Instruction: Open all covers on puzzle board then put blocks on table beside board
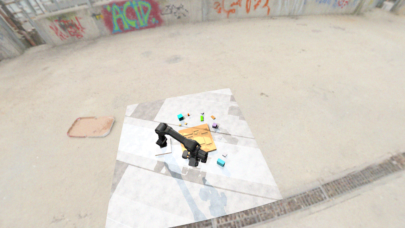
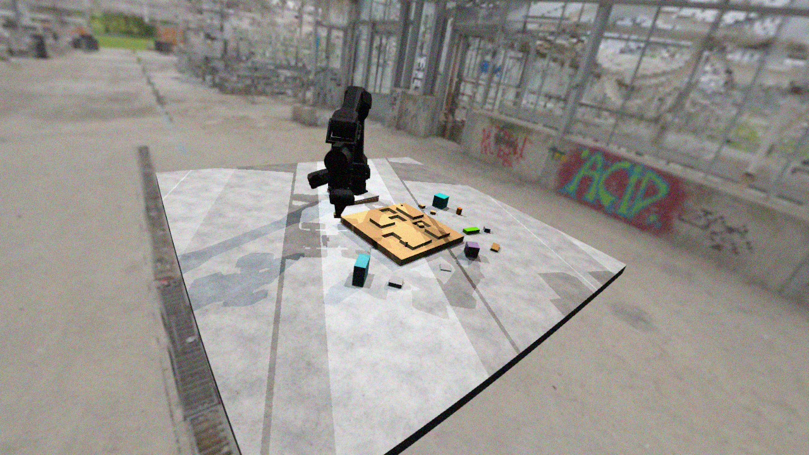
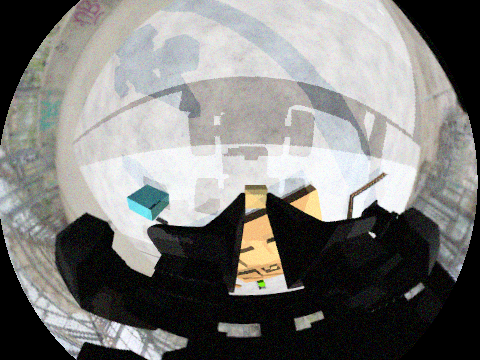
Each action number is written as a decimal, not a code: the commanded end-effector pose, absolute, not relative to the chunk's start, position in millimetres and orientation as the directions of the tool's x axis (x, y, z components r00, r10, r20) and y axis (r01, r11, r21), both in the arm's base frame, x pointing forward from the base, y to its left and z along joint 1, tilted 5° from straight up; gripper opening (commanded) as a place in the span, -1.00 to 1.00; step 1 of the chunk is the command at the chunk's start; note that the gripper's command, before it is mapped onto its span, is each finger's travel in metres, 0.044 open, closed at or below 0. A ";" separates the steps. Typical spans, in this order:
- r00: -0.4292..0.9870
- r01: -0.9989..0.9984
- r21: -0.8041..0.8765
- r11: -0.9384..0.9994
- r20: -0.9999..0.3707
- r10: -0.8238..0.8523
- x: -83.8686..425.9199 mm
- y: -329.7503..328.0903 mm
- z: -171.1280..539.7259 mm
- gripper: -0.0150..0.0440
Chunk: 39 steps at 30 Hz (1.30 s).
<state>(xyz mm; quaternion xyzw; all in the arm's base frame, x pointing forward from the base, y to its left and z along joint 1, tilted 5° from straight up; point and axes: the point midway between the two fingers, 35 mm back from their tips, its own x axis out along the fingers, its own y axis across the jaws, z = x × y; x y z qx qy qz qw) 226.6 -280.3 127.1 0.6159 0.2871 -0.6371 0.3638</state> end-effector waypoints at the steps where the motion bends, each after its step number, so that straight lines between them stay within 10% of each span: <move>1: 0.022 0.820 0.077 -0.567 -0.994 -0.103 227.1 -280.6 119.2 -0.22; 39: 0.022 0.820 0.077 -0.567 -0.994 -0.103 226.2 -285.0 57.6 -0.22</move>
